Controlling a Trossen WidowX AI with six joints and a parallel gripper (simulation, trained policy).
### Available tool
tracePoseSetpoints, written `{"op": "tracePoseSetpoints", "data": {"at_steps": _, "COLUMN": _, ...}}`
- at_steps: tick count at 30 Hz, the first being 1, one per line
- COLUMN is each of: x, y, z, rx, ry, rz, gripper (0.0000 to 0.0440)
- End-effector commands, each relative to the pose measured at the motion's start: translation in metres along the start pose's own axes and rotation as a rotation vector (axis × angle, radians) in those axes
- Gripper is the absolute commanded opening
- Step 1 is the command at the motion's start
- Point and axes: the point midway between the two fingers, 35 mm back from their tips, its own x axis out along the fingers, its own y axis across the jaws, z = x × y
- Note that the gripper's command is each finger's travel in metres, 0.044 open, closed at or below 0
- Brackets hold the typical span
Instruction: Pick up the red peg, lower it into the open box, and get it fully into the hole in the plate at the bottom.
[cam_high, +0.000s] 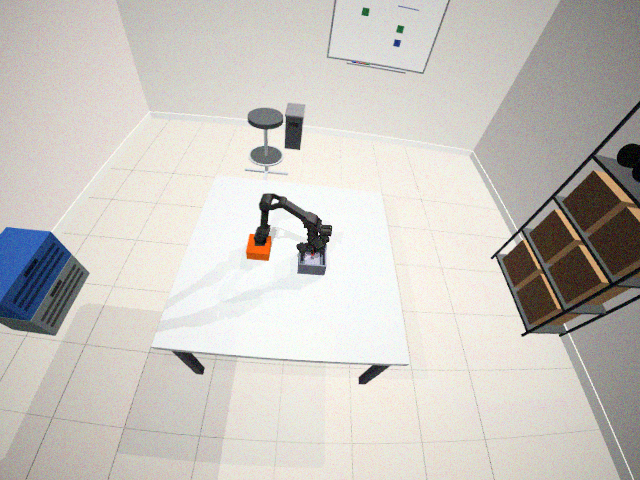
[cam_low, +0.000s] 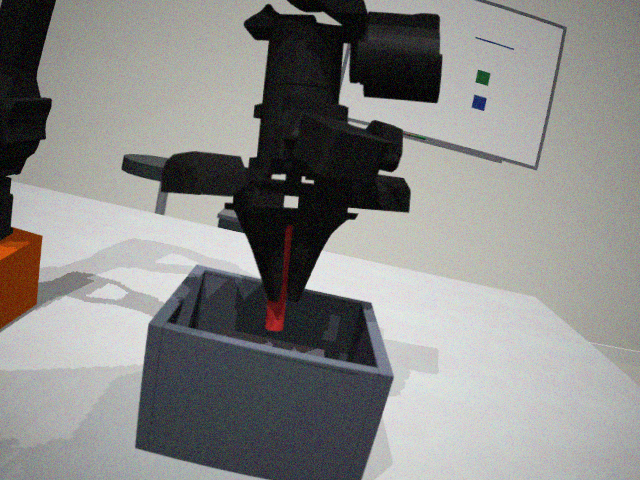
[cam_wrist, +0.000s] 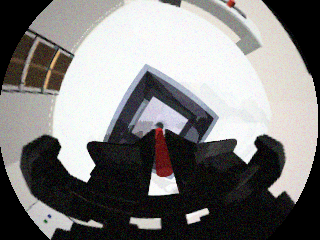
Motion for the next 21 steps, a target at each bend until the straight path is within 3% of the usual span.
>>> {"op": "tracePoseSetpoints", "data": {"at_steps": 1, "x": 0.012, "y": 0.002, "z": 0.003, "rx": 0.001, "ry": 0.018, "rz": -0.002, "gripper": 0.0004}}
{"op": "tracePoseSetpoints", "data": {"at_steps": 4, "x": 0.022, "y": 0.000, "z": 0.002, "rx": -0.006, "ry": 0.032, "rz": -0.015, "gripper": 0.0028}}
{"op": "tracePoseSetpoints", "data": {"at_steps": 9, "x": 0.035, "y": -0.003, "z": 0.002, "rx": -0.033, "ry": 0.053, "rz": -0.036, "gripper": 0.0141}}
{"op": "tracePoseSetpoints", "data": {"at_steps": 13, "x": 0.040, "y": 0.000, "z": 0.005, "rx": -0.052, "ry": 0.063, "rz": -0.052, "gripper": 0.0170}}
{"op": "tracePoseSetpoints", "data": {"at_steps": 21, "x": 0.042, "y": 0.012, "z": 0.027, "rx": -0.080, "ry": 0.039, "rz": -0.042, "gripper": 0.0353}}
